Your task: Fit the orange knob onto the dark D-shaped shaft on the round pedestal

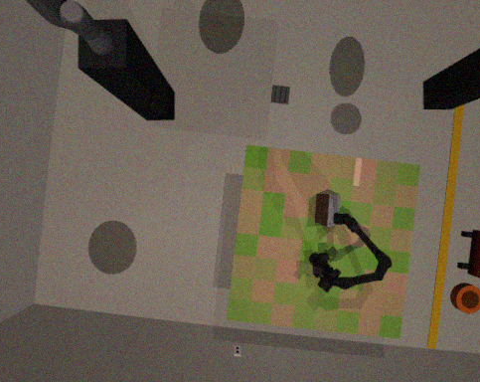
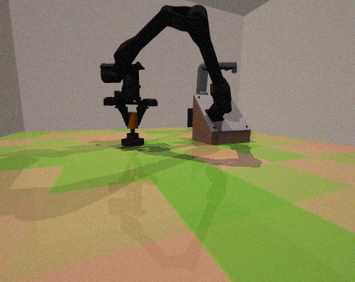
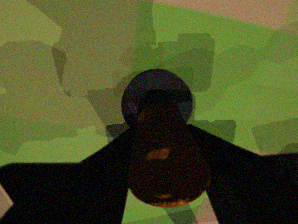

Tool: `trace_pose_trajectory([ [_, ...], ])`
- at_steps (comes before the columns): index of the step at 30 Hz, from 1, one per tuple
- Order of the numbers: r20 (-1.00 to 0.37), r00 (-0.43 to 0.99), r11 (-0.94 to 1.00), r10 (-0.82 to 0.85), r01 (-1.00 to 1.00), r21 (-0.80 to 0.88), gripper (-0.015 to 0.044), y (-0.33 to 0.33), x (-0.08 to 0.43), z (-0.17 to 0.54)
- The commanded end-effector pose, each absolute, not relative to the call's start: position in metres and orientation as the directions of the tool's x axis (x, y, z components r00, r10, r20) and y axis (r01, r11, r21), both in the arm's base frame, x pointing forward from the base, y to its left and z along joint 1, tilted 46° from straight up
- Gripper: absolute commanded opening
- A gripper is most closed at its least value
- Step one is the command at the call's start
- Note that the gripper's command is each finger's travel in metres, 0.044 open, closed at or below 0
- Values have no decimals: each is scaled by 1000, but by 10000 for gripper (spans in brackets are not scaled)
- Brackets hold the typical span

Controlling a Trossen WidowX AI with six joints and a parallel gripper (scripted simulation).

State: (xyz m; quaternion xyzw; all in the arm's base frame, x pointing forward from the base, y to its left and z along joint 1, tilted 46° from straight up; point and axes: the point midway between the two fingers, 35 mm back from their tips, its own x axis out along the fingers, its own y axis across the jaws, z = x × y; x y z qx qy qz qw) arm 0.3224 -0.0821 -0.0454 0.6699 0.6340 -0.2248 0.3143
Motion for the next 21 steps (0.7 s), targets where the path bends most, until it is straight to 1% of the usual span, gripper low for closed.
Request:
trace_pose_trajectory([
  [1, -702, 100, -70, 705, 995, 72, 0, -86, 324, -44],
  [4, -702, 100, -130, 705, 991, 11, 0, -87, 324, -44],
  [21, -702, 100, -130, 706, 991, 11, 0, -85, 322, -44],
])
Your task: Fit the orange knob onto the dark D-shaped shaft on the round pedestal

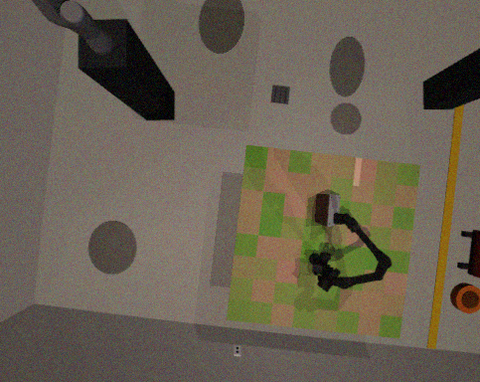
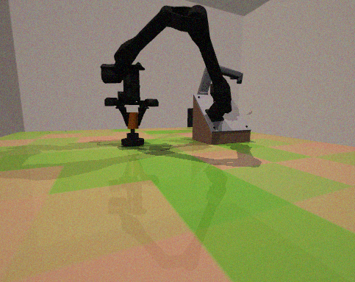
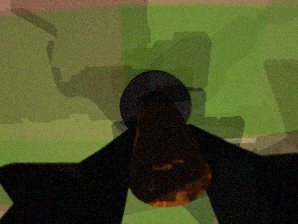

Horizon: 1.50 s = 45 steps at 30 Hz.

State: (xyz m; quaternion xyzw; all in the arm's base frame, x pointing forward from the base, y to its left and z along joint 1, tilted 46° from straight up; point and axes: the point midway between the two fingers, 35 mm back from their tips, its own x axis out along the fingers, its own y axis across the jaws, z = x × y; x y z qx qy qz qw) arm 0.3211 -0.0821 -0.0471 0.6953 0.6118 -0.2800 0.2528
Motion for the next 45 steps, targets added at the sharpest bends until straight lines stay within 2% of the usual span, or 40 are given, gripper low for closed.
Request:
trace_pose_trajectory([
  [1, -702, 100, -130, 706, 991, 11, 0, -85, 322, -44],
  [28, -702, 100, -130, 705, 991, 11, 0, -85, 322, -44],
  [35, -702, 100, -265, 705, 955, -130, 0, -86, 319, -44],
  [45, -702, 100, -272, 705, 952, -137, 0, -85, 320, -45],
])
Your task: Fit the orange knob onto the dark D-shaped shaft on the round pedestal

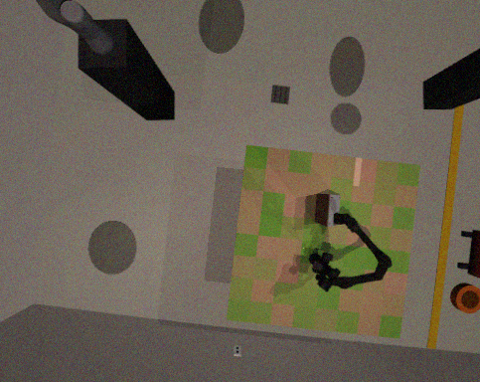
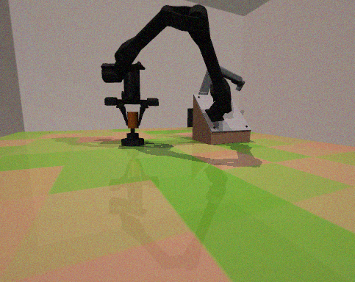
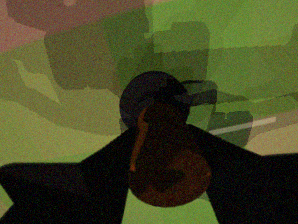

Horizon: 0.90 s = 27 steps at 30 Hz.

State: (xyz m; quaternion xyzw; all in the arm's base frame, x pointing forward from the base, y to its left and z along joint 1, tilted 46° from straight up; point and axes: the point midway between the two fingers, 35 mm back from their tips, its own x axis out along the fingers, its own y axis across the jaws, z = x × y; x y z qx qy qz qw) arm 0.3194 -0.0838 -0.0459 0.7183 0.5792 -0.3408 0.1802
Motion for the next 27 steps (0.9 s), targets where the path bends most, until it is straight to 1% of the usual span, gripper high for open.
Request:
trace_pose_trajectory([
  [1, -702, 100, -272, 706, 952, -137, 0, -85, 321, -45],
  [27, -701, 100, -272, 706, 952, -137, 0, -83, 320, -47],
])
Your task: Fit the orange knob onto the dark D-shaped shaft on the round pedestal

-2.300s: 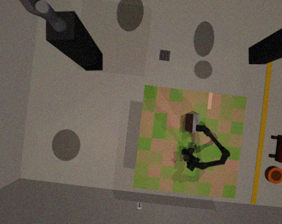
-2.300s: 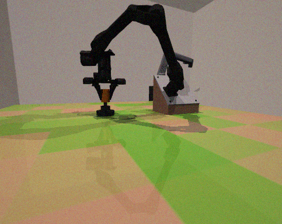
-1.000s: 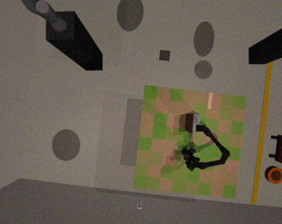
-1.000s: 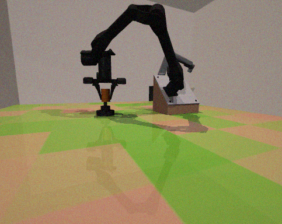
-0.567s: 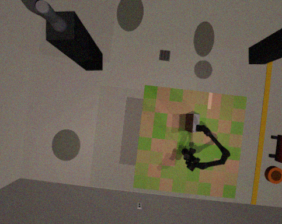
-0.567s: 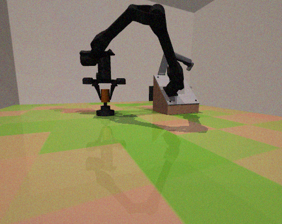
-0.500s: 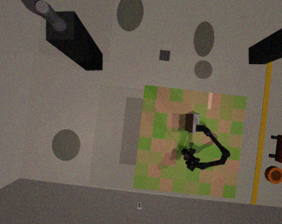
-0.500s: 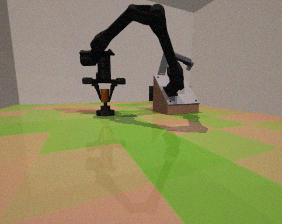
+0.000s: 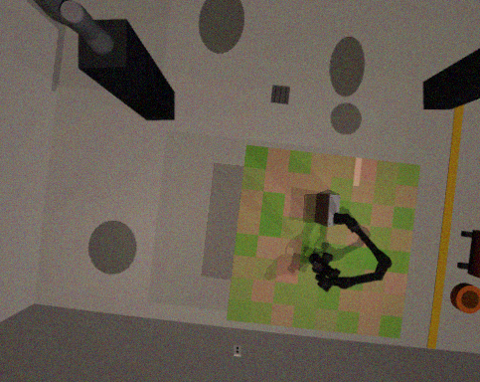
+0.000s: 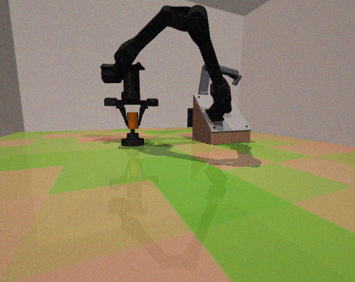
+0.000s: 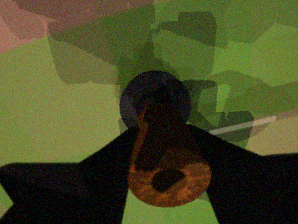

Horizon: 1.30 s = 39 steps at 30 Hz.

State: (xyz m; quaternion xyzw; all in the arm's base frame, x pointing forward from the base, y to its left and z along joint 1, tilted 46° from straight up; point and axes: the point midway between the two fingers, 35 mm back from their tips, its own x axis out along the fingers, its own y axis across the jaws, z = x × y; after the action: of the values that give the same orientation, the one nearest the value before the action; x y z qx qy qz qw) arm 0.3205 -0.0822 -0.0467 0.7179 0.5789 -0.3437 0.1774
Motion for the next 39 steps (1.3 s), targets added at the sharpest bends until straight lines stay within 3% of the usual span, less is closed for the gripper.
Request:
trace_pose_trajectory([
  [1, -701, 100, -272, 706, 952, -137, 0, -82, 321, -48],
  [14, -702, 100, -278, 705, 950, -143, 0, -85, 322, -44],
  [22, -701, 100, -402, 706, 872, -280, 0, -85, 326, -43],
  [39, -701, 101, -402, 706, 872, -280, 0, -84, 327, -45],
])
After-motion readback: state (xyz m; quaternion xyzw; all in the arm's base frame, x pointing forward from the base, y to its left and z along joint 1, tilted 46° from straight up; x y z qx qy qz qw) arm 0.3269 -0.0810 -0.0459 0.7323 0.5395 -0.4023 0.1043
